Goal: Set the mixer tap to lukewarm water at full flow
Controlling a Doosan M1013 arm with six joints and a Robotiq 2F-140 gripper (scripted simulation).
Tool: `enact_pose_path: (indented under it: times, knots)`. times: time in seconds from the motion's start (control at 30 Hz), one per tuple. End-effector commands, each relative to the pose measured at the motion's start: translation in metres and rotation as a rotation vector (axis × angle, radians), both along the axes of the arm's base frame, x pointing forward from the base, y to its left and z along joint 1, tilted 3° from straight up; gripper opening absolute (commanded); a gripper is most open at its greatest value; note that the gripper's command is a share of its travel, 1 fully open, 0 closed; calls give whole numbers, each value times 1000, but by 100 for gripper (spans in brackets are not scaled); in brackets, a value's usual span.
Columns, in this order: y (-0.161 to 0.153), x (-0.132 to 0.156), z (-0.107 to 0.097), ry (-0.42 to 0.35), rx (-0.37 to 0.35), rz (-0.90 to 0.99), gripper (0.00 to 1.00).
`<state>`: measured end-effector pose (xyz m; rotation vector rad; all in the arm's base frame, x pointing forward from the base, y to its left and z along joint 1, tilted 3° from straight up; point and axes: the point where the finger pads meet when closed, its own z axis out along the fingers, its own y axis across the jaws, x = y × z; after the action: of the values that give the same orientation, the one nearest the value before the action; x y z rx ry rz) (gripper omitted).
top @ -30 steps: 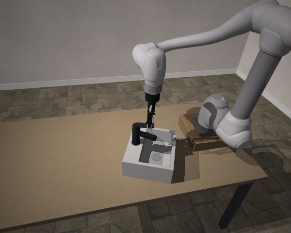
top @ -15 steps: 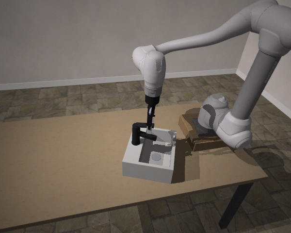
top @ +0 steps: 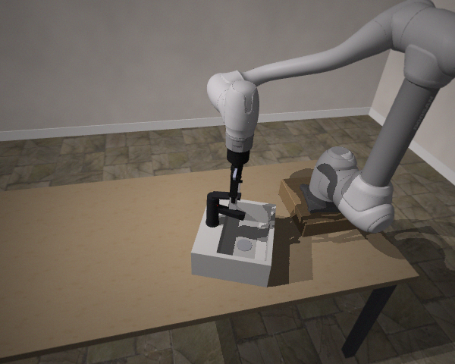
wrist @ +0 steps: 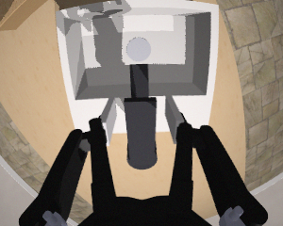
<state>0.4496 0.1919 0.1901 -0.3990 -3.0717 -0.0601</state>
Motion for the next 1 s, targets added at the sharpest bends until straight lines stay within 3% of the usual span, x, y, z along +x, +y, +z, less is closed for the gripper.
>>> enact_pose_path:
  times: [0.0, 0.93, 0.97]
  knots:
    - [0, 0, 0, 0, 0, 0, 43]
    - [0, 0, 0, 0, 0, 0, 43]
    - [0, 0, 0, 0, 0, 0, 0]
